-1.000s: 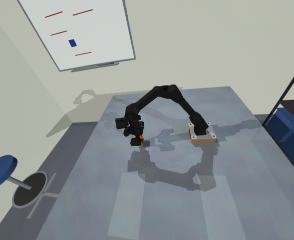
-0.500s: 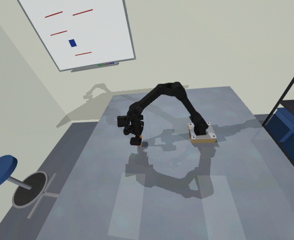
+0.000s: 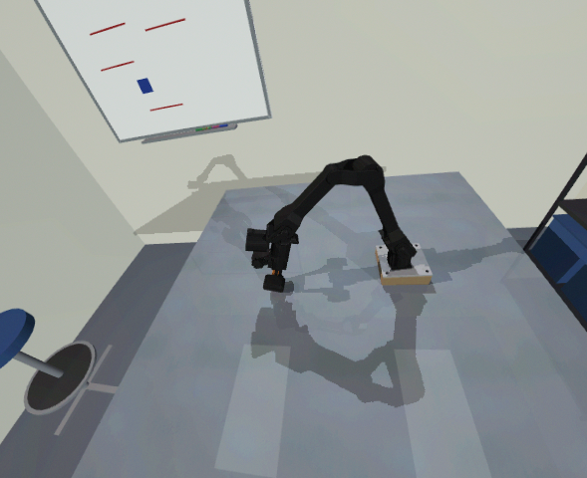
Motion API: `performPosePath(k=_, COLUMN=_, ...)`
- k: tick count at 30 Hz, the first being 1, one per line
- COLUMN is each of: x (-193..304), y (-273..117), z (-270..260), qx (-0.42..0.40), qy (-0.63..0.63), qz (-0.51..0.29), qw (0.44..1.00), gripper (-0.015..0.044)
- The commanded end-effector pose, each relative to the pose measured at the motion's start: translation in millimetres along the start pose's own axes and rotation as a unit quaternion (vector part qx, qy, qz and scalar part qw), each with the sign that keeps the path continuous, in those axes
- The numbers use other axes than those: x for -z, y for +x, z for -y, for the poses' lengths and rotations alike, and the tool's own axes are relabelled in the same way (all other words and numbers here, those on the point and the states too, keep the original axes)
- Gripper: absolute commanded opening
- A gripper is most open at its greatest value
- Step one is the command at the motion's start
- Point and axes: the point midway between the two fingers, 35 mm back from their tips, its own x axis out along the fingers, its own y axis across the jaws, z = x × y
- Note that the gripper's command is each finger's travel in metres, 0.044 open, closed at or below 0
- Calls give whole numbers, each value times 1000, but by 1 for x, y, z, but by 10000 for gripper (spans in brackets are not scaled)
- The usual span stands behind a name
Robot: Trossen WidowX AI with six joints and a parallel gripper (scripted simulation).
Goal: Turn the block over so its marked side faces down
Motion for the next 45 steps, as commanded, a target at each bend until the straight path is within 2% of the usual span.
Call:
performPosePath(k=1, x=-1, y=-3, z=1, qx=2, qy=-2, qz=29, qw=1000, gripper=0)
performPosePath(k=14, x=6, y=-6, z=2, qx=1, qy=0, qz=117, qw=993, gripper=0)
performPosePath(k=19, x=6, y=-6, z=2, qx=1, qy=0, qz=123, qw=992, gripper=0)
performPosePath(k=33, x=1, y=25, z=-2, qx=-1, qy=-3, qz=222, qw=975, gripper=0)
performPosePath(k=45, x=7, y=36, z=-2, qx=-1, qy=-4, qz=309, qw=951, gripper=0)
